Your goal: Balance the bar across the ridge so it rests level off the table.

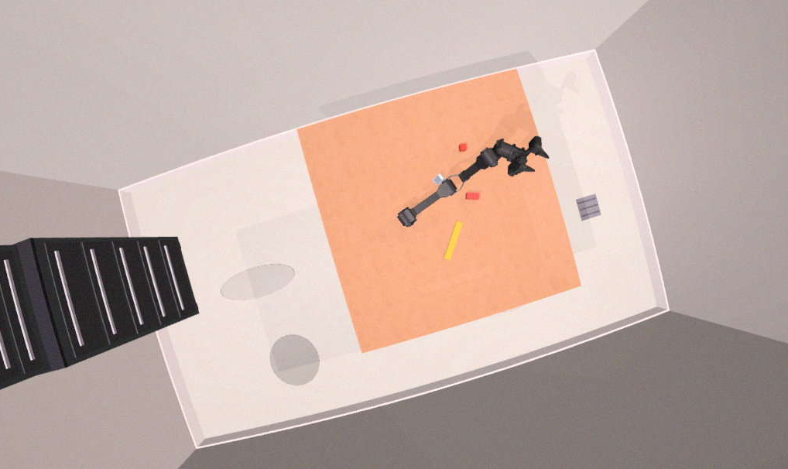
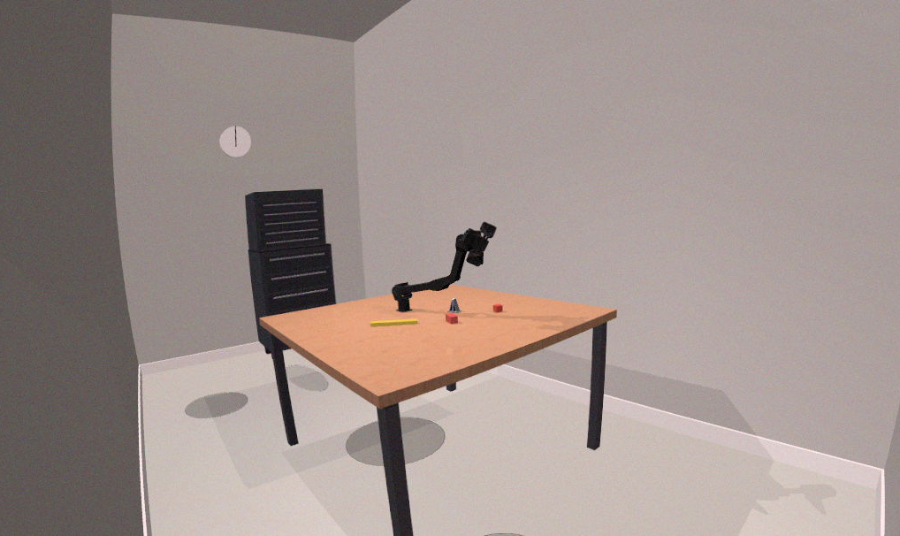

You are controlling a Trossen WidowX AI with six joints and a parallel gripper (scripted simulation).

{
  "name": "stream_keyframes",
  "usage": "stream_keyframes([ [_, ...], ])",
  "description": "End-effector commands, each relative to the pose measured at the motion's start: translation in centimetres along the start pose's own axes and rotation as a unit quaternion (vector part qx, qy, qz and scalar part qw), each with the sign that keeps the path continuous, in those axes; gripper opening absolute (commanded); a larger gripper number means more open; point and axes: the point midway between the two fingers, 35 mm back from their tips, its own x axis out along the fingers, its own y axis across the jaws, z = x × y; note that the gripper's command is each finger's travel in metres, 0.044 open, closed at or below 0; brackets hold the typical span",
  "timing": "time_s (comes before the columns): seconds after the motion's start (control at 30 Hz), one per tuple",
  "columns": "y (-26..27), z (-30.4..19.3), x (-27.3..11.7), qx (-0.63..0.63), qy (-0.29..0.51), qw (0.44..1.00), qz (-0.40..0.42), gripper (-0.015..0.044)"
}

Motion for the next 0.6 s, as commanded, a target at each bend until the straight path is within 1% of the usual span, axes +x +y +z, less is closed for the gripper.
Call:
stream_keyframes([
  [0.0,0.2,0.0,-0.1,0.003,0.000,1.000,0.002,0.0374],
  [0.07,1.4,0.4,-1.2,0.025,0.003,1.000,0.016,0.0321],
  [0.1,2.4,0.6,-2.1,0.042,0.005,0.999,0.026,0.0315],
  [0.33,8.5,2.4,-7.6,0.142,0.045,0.983,0.109,0.0315],
  [0.57,14.1,5.5,-13.7,0.241,0.097,0.945,0.200,0.0315],
])
